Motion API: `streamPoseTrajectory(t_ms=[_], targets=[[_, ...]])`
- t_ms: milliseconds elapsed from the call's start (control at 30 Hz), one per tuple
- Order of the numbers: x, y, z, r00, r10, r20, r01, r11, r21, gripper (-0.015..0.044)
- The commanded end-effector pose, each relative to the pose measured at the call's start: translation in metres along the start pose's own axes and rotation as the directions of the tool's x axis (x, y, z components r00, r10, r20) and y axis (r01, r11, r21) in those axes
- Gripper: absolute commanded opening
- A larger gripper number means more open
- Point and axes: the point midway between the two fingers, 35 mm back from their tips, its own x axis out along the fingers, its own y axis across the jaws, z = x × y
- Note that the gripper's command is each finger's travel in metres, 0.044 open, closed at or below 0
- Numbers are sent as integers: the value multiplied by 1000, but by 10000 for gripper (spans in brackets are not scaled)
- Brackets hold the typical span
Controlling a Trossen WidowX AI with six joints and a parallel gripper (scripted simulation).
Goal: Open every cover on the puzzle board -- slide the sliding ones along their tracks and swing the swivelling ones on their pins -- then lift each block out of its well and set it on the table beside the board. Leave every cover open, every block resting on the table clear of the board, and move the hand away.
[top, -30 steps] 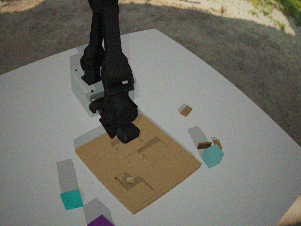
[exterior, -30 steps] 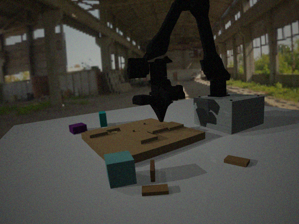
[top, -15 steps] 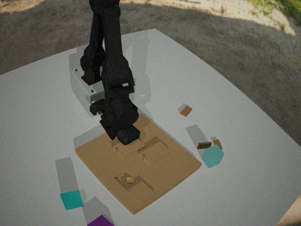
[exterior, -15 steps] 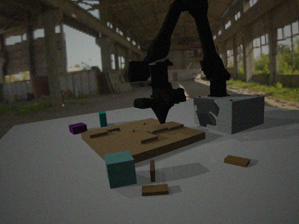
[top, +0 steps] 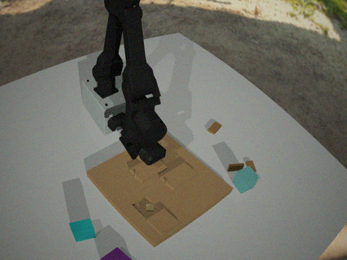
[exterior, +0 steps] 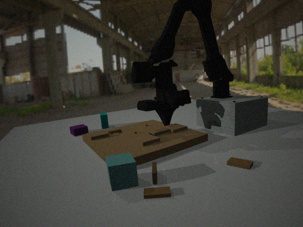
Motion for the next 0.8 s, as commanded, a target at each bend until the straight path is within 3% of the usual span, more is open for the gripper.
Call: streamPoseTrajectory(t_ms=[0, 767], targets=[[0, -1, 5, 1000, -2, 3, 2, 1000, 4, 0], [0, -2, 29, 1000, -3, 5, 3, 1000, 4, 0]])
